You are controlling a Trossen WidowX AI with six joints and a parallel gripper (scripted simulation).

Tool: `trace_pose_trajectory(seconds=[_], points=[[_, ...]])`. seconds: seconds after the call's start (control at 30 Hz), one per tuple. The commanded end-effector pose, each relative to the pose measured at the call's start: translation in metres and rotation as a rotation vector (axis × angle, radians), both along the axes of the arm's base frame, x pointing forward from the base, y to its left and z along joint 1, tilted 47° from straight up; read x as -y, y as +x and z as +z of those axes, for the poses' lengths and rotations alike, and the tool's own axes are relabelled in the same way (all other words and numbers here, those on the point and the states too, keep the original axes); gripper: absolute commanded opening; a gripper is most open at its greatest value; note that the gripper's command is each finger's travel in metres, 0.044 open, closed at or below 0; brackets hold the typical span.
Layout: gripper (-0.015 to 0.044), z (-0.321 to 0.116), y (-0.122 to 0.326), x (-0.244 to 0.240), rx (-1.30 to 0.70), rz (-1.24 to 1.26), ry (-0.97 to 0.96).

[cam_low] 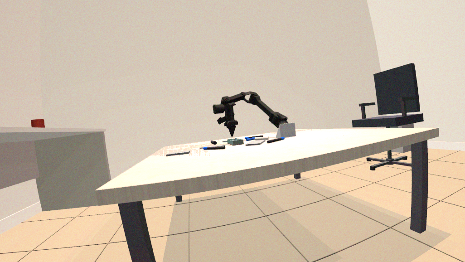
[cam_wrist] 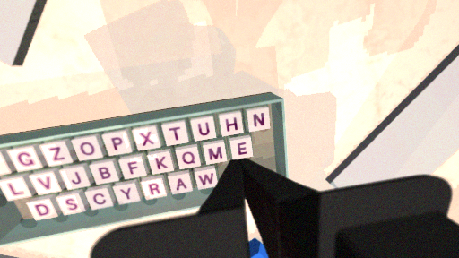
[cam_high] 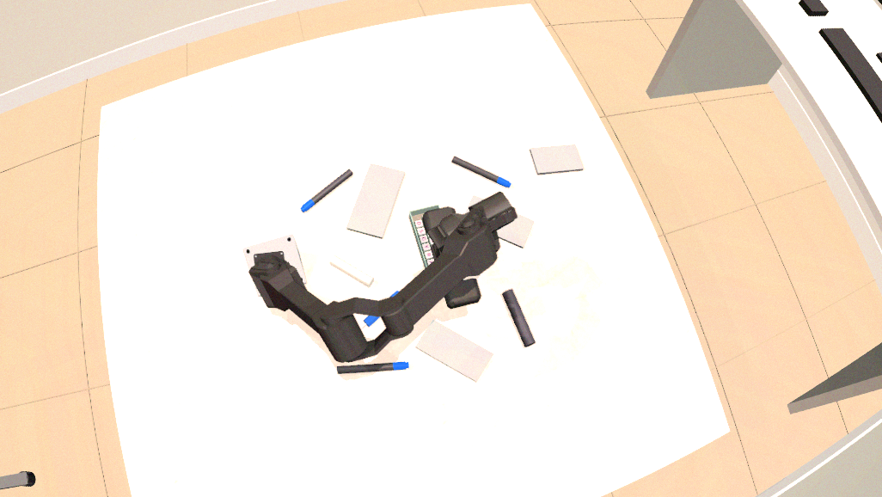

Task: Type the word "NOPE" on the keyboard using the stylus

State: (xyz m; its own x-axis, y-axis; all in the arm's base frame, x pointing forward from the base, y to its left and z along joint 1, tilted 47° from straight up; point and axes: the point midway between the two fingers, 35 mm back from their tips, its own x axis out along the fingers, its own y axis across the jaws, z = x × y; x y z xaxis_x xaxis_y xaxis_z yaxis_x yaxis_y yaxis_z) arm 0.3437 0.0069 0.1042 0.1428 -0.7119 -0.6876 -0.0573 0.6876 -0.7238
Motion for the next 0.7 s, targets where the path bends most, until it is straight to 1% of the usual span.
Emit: trace_pose_trajectory(seconds=[0.0,0.2,0.3,0.37,0.67], points=[[0.0,0.0,-0.001,0.001,-0.02,0.013,-0.009],[0.0,-0.001,-0.003,0.0,-0.02,0.013,-0.009],[0.0,-0.016,-0.025,-0.009,-0.022,0.013,-0.008],[0.0,-0.02,-0.032,-0.011,-0.022,0.013,-0.009],[0.0,-0.02,-0.032,-0.011,-0.022,0.013,-0.009]])
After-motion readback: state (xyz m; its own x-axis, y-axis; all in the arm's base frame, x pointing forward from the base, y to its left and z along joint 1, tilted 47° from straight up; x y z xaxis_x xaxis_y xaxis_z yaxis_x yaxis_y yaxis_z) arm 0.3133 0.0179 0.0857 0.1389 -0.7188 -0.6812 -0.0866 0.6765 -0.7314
